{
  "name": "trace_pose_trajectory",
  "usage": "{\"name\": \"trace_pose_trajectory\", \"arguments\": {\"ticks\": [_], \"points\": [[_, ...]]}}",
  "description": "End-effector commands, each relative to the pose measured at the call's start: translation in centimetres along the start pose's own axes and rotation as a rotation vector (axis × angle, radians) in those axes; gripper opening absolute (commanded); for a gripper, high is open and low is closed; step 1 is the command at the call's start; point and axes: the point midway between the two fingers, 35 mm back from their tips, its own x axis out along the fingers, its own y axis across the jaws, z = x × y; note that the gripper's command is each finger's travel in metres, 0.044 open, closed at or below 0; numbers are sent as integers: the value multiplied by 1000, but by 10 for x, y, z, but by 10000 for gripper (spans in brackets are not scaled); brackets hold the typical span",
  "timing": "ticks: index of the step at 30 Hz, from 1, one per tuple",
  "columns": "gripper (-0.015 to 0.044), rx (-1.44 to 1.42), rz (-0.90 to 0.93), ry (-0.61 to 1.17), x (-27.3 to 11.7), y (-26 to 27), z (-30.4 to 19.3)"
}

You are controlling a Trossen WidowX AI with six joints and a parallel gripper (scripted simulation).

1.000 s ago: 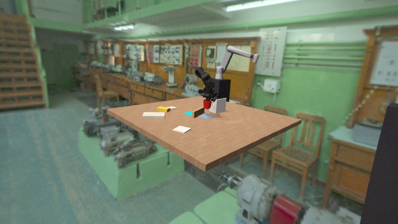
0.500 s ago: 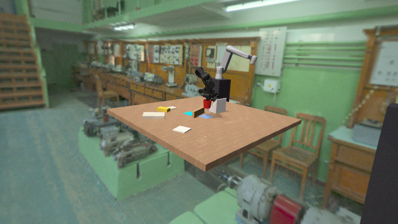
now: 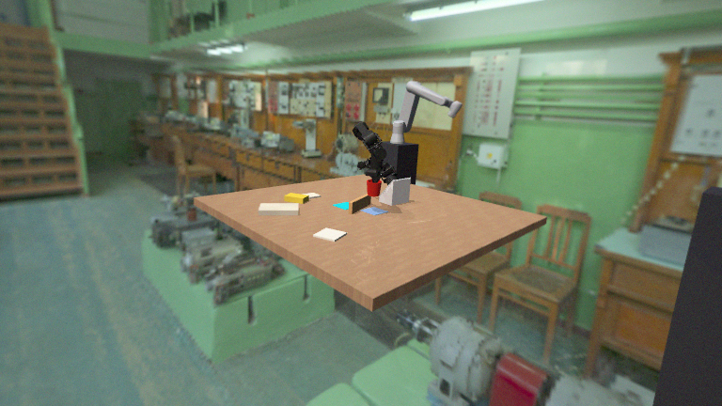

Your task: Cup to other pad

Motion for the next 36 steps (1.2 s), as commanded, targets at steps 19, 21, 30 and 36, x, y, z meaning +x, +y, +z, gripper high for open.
{"name": "trace_pose_trajectory", "arguments": {"ticks": [19, 21, 30, 36], "points": [[0, 1, 0, -3, -2, -12, 62], [0, 1, 0, -3, -2, -13, 68], [0, 1, 0, -4, -3, -19, 93], [0, 1, -1, -4, -4, -22, 109]]}}
